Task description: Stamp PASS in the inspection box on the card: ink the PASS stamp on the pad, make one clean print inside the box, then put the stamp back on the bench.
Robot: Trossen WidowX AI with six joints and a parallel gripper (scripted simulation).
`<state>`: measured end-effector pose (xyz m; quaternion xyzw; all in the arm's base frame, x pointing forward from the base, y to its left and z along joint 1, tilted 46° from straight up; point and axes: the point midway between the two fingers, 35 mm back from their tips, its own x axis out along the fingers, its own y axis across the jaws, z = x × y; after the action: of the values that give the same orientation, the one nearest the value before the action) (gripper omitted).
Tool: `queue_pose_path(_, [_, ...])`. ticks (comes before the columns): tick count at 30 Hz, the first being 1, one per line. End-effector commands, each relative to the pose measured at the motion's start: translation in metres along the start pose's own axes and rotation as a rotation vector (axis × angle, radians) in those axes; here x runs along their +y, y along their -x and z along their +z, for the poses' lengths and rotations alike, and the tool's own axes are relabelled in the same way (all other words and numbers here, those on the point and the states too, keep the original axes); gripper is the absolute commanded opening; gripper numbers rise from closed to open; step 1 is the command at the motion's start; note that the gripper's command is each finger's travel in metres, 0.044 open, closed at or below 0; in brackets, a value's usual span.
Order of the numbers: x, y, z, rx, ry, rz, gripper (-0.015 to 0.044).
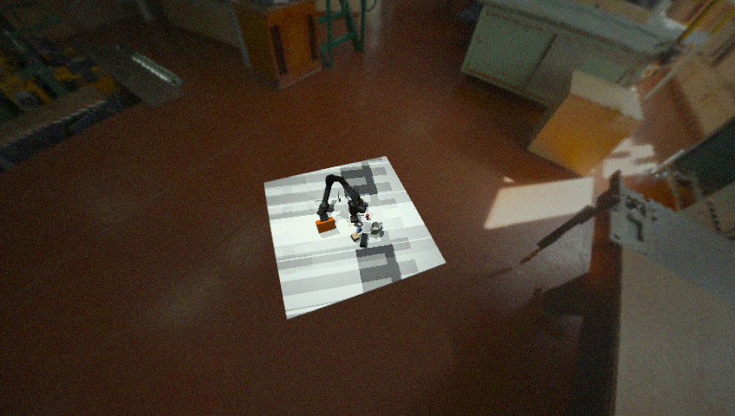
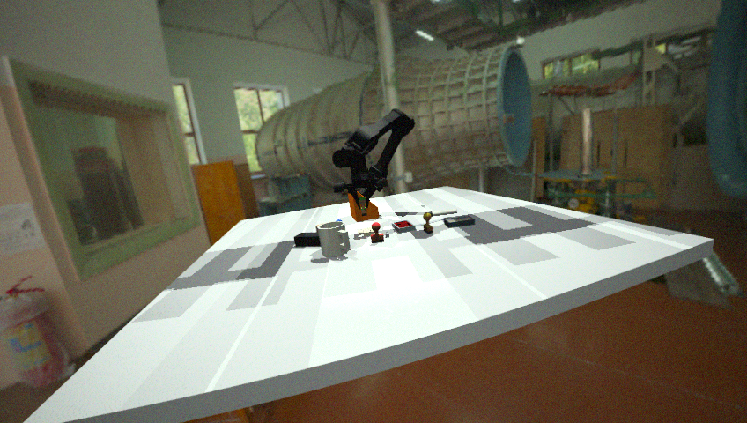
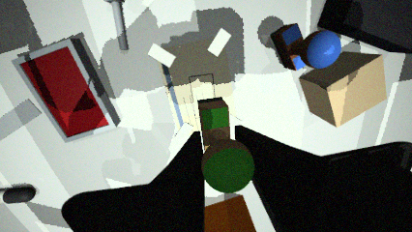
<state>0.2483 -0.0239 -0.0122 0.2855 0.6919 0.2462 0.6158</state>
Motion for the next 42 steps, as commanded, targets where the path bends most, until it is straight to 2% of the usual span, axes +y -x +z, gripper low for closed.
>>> queue_pose_path(1, [0.001,0.007,0.001,-0.007,0.011,-0.008,0.0000])
queue_pose_path(21, [0.094,0.013,-0.015,-0.013,0.008,-0.026,0.0000])
queue_pose_path(42, [0.181,0.010,-0.071,-0.003,0.015,0.000,0.0000])
